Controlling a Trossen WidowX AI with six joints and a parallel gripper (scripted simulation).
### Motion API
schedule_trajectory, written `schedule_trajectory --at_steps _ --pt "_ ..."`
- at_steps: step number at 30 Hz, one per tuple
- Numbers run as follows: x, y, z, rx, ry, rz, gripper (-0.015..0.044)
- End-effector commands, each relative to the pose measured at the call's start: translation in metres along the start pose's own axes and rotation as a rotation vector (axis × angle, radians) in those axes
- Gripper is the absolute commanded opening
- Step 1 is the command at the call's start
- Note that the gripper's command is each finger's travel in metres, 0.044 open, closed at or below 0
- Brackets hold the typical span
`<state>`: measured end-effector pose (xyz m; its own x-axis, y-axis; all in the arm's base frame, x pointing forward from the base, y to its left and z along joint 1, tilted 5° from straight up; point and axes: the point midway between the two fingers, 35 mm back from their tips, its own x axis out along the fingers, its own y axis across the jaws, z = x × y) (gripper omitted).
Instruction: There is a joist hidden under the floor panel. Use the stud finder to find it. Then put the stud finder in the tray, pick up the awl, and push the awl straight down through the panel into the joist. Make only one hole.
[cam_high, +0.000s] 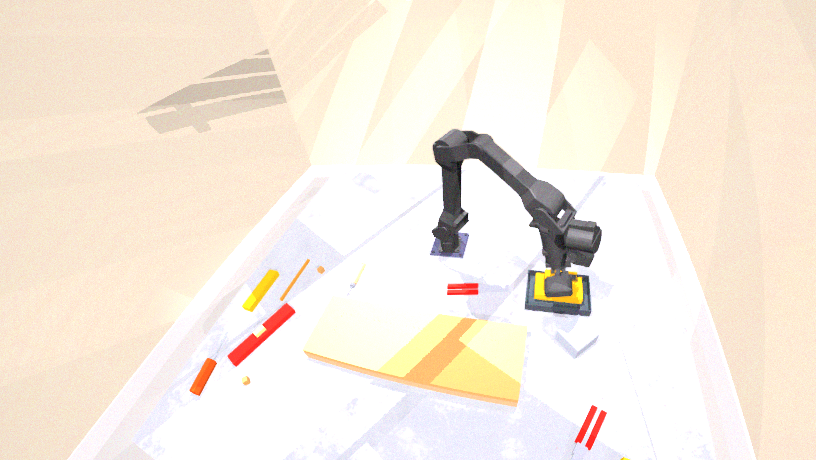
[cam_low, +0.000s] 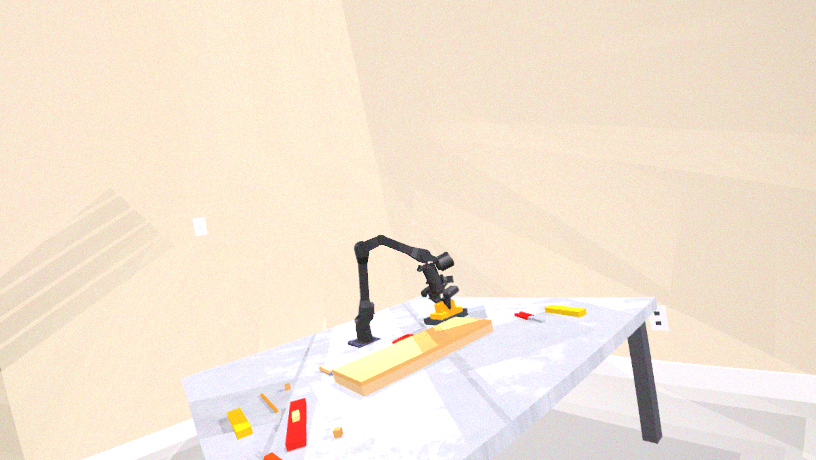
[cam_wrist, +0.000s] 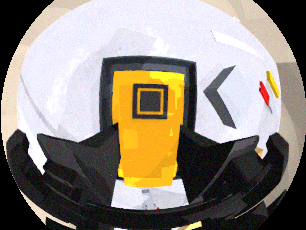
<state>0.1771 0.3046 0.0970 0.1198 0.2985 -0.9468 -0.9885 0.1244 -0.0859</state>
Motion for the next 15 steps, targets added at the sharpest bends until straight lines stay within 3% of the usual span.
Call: schedule_trajectory --at_steps 1,7,15 --pt "0.0036 -0.0005 0.0007 -0.004 -0.012 -0.003 0.0" --pt "0.0124 -0.0002 -0.0024 -0.004 -0.012 -0.003 0.0" --pt "0.011 0.0004 -0.0041 0.0 0.003 0.0 0.021"
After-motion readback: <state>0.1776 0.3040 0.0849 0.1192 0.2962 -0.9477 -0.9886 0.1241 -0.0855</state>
